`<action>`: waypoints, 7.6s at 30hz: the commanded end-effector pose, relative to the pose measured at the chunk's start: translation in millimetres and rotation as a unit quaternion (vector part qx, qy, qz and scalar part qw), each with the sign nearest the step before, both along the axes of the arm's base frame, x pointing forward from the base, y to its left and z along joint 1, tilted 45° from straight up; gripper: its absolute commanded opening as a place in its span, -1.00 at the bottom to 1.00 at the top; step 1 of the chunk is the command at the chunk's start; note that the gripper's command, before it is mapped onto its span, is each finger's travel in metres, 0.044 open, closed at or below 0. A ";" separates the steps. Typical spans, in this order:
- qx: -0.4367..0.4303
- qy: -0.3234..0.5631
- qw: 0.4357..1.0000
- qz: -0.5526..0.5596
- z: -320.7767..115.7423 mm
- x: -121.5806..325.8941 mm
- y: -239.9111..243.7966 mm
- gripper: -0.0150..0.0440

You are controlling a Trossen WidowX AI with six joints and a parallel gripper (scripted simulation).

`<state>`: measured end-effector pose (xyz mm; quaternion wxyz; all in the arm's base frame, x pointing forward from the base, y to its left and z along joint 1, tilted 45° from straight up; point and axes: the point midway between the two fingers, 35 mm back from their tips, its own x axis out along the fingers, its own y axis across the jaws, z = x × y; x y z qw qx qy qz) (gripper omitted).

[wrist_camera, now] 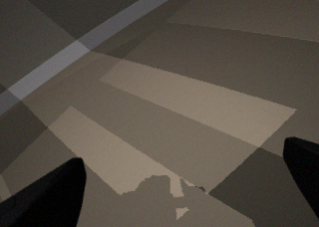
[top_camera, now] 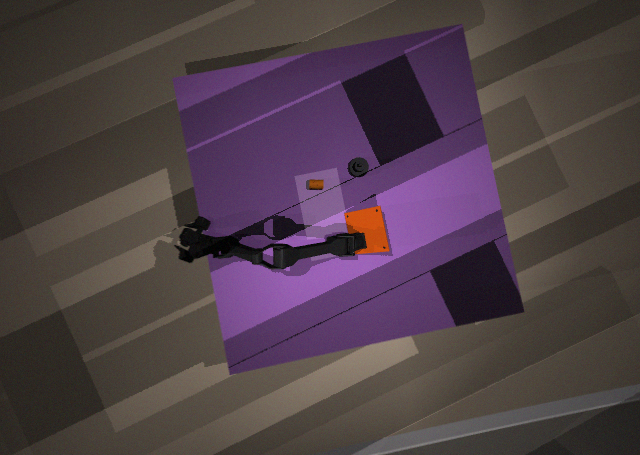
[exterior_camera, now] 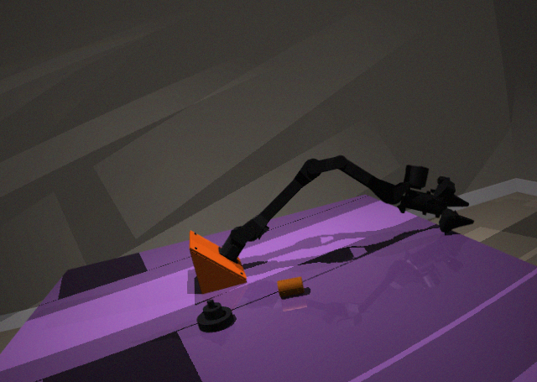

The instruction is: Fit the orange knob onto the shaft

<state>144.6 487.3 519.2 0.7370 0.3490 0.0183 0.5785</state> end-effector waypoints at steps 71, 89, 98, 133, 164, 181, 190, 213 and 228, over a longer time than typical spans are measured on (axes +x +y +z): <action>0.088 0.970 0.212 -0.080 -425.2 126.8 -411.2 1.00; 0.088 0.970 0.212 -0.078 -436.0 125.8 -399.4 0.47; 0.088 0.970 0.212 -0.078 -436.0 125.8 -399.4 0.32; 0.016 0.943 0.202 -0.264 -411.0 129.6 -395.1 0.12; -0.079 0.849 0.177 -0.492 -382.7 135.5 -374.5 0.12; -0.116 0.792 0.165 -0.577 -372.5 138.1 -360.6 0.12; -0.113 0.792 0.170 -0.575 -369.8 138.4 -358.4 0.12; -0.115 0.793 0.169 -0.574 -371.3 138.4 -359.3 0.39; -0.115 0.793 0.169 -0.574 -371.3 138.4 -359.3 1.00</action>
